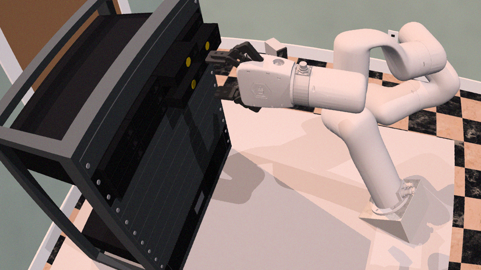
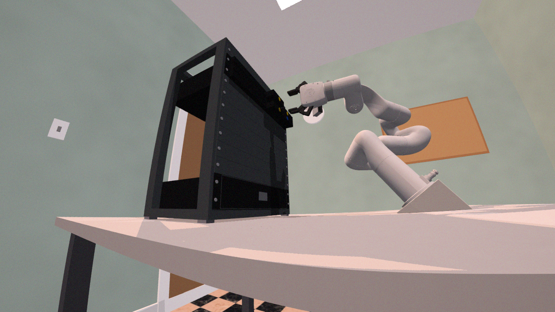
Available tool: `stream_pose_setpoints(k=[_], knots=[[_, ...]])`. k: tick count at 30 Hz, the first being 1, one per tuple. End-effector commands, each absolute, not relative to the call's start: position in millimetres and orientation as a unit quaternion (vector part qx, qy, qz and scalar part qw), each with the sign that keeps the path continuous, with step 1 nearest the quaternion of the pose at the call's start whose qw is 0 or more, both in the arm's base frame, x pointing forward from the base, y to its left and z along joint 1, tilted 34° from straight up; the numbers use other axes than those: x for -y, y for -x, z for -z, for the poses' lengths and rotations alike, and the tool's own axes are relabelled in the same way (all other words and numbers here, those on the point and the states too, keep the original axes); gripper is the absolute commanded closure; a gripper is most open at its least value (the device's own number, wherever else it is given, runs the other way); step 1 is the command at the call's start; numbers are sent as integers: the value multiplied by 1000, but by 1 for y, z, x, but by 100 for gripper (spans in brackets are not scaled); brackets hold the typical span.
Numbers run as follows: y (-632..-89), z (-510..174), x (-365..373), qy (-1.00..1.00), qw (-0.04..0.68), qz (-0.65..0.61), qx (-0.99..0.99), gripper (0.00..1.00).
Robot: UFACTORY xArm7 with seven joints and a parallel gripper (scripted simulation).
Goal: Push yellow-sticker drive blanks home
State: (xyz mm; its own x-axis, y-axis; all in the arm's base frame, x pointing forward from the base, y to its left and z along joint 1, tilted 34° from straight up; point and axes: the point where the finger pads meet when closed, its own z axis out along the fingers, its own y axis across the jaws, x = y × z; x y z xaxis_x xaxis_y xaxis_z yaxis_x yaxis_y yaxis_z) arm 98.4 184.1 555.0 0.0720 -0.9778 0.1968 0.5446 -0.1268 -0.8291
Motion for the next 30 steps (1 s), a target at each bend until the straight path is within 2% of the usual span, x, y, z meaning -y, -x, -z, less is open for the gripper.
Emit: stream_pose_setpoints(k=[1, 30], knots=[[-97, -556, -184, 410, 607, 628, -263, 0], [-100, -557, -166, 410, 607, 628, -263, 0]])
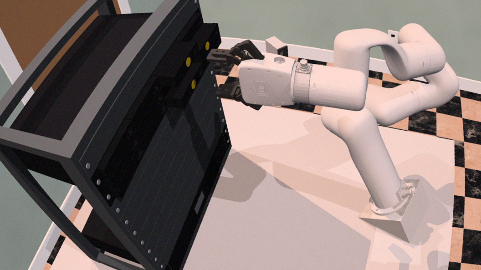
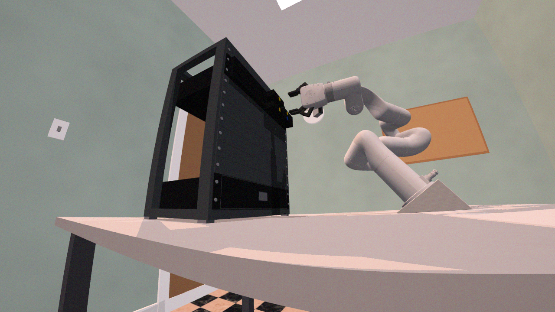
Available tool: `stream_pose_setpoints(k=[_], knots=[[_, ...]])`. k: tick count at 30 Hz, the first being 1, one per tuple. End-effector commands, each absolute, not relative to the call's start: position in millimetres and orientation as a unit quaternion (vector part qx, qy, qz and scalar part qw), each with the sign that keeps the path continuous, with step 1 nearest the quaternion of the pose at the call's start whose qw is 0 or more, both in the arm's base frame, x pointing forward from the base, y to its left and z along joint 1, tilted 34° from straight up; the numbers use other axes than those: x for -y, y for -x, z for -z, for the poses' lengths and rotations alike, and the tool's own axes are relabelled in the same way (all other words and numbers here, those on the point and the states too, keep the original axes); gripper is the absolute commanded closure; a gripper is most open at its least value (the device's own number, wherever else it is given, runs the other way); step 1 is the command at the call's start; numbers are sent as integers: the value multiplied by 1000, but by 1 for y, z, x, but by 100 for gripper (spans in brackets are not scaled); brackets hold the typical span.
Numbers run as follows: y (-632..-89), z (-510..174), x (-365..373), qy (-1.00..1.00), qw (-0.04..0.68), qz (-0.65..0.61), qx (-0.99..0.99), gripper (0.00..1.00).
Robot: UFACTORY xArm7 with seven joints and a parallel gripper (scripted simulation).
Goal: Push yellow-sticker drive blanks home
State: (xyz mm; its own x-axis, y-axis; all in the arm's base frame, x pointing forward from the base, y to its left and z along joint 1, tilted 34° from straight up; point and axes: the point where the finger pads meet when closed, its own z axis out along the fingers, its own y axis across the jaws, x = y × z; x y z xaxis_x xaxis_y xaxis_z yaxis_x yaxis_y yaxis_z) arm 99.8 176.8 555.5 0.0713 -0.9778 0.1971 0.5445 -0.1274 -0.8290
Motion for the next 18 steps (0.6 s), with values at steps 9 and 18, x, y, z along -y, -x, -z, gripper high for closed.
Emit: stream_pose_setpoints(k=[9, 18], knots=[[-109, -561, -114, 410, 607, 628, -263, 0], [-111, -562, -97, 410, 607, 628, -263, 0]])
